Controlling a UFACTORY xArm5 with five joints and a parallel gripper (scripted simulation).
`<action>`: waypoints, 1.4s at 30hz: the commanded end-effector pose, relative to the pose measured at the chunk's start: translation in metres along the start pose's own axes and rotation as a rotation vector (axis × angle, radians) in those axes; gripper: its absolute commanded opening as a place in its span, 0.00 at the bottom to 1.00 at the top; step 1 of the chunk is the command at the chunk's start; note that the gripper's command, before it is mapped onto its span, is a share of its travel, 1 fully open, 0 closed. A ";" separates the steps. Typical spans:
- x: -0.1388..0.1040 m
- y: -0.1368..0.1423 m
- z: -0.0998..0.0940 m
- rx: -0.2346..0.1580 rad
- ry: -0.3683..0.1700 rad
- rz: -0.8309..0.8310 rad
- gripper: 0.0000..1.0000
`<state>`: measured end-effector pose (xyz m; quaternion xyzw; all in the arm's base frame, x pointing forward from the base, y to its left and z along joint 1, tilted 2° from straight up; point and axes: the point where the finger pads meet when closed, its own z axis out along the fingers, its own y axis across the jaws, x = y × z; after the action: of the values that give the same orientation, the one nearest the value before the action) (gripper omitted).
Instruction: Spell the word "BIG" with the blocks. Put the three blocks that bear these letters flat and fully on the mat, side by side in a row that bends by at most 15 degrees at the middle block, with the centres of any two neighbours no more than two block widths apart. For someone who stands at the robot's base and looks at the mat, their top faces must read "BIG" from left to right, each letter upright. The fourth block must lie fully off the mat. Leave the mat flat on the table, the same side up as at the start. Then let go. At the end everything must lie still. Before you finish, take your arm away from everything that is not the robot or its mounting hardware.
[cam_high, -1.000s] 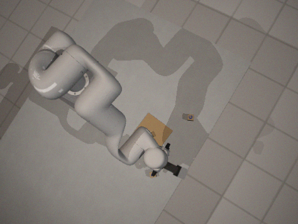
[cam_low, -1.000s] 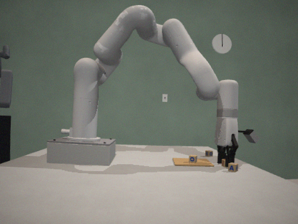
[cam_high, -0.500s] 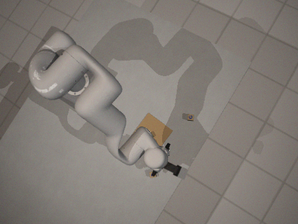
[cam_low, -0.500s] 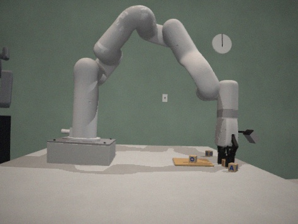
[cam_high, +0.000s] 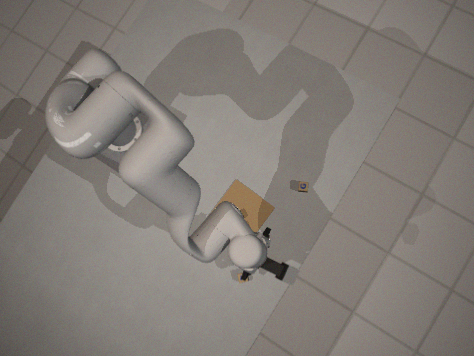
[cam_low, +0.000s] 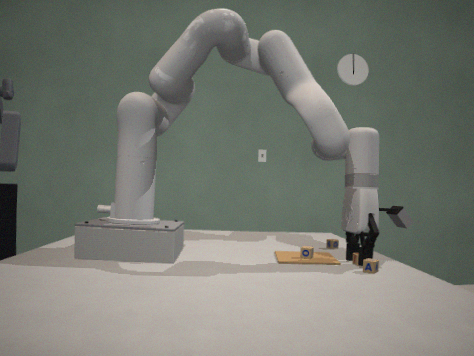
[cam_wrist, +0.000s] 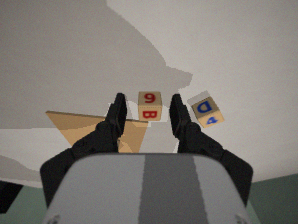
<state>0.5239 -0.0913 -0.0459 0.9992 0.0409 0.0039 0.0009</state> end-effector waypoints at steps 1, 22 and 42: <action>0.002 0.000 -0.002 -0.001 0.004 0.000 0.63; 0.002 0.000 -0.002 -0.001 0.004 0.000 0.42; 0.002 0.000 -0.002 -0.001 0.004 0.000 0.21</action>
<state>0.5239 -0.0913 -0.0459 0.9992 0.0409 0.0039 0.0009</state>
